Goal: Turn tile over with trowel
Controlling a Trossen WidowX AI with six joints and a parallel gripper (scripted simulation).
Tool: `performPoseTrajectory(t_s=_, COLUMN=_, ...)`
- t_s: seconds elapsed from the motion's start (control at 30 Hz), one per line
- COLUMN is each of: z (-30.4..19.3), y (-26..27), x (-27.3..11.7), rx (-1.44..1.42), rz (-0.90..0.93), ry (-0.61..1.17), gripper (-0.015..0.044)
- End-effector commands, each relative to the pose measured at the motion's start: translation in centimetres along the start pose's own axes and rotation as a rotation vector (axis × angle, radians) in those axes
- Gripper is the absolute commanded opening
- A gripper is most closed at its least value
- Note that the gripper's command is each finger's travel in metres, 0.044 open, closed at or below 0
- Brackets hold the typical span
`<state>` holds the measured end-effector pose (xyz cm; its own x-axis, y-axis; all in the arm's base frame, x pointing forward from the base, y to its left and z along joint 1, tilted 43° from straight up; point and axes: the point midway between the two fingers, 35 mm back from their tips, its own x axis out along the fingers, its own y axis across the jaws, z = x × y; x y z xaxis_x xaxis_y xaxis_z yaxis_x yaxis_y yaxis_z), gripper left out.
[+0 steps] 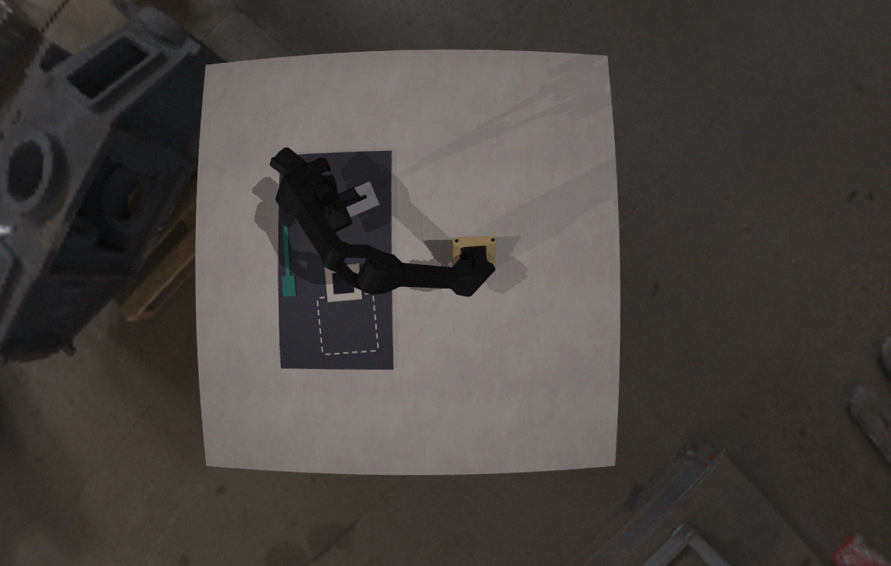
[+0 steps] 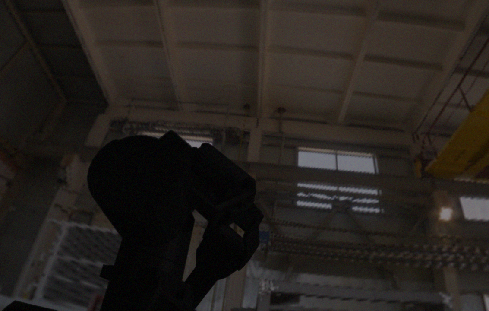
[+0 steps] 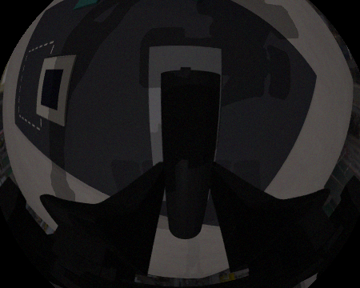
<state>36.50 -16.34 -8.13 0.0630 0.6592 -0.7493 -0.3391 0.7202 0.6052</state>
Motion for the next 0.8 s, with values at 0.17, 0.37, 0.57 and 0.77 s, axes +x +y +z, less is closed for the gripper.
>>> performPoseTrajectory(t_s=0.17, z=0.05, y=0.01, x=0.10, rx=0.001, rz=0.001, ry=-0.001, gripper=0.0130)
performPoseTrajectory(t_s=0.37, z=0.05, y=0.01, x=0.10, rx=0.001, rz=0.001, ry=-0.001, gripper=0.0130)
performPoseTrajectory(t_s=0.57, z=0.05, y=0.01, x=0.09, rx=0.102, rz=0.001, ry=-0.001, gripper=0.0130)
performPoseTrajectory(t_s=0.77, z=0.05, y=0.01, x=0.09, rx=0.278, rz=0.001, ry=-0.001, gripper=0.0130)
